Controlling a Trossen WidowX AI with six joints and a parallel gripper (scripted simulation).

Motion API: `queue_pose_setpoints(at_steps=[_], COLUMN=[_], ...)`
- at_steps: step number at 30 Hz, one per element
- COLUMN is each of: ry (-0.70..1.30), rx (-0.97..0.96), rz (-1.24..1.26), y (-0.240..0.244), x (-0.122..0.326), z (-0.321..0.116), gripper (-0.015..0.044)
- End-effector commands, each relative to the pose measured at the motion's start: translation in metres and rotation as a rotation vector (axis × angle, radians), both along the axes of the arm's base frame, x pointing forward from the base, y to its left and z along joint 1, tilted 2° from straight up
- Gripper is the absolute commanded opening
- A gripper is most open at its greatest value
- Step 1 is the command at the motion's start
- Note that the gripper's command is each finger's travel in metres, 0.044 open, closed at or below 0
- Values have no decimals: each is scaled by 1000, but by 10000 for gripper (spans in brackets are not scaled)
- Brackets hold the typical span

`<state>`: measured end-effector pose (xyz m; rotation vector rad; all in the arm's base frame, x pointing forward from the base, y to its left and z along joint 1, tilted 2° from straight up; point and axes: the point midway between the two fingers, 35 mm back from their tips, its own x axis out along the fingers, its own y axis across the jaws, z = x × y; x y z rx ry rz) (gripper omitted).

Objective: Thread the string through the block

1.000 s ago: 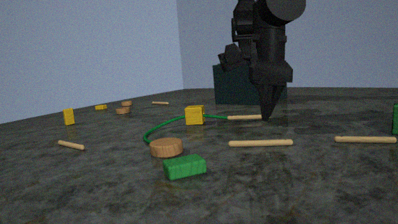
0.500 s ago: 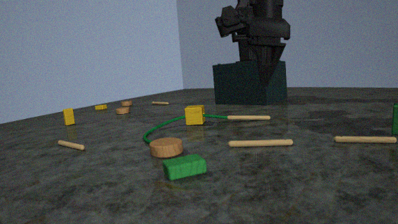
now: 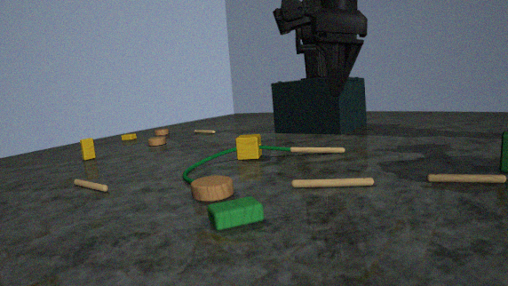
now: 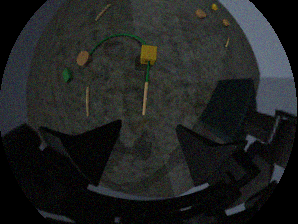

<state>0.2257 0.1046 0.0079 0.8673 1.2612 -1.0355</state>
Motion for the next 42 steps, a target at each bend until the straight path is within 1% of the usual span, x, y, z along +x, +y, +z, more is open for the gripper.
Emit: queue_pose_setpoints(at_steps=[1, 7, 42], ry=[-14, -18, -19], rx=[8, 10, 11], rz=[0, 1, 1], y=[2, 2, 2], x=[2, 4, 4], z=[23, 18, 19], gripper=[440, 440, 440])
